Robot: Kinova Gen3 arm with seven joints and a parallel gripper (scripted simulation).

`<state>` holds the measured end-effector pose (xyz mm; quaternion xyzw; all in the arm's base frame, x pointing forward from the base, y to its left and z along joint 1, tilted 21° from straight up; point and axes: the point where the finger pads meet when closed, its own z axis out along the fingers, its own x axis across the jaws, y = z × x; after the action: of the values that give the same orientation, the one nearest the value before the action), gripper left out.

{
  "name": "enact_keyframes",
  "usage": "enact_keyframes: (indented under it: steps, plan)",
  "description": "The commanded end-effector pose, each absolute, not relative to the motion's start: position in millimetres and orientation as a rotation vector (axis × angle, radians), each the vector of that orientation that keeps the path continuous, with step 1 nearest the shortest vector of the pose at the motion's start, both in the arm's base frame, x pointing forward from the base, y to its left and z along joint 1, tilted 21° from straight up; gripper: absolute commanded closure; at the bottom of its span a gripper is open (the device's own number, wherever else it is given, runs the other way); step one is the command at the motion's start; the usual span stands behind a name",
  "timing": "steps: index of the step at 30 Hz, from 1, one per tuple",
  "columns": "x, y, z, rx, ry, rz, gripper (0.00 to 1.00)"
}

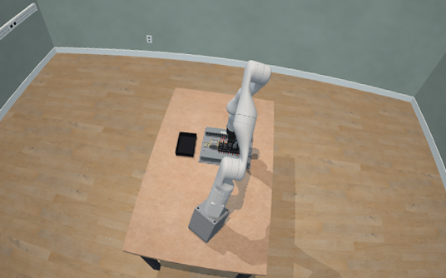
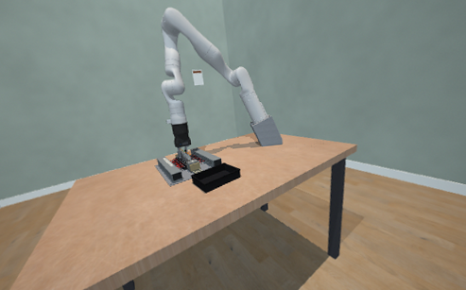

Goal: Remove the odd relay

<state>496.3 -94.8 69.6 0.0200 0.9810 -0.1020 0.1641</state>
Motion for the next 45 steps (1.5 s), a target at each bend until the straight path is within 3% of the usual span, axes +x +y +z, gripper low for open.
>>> enact_keyframes:
  steps: [1, 45]
  plan:
    - [497.4, -95.6, 70.9, 0.053, 2.789, -0.294, 1.0]
    - [498.6, -95.8, 71.6, 0.062, 2.836, -0.296, 1.0]
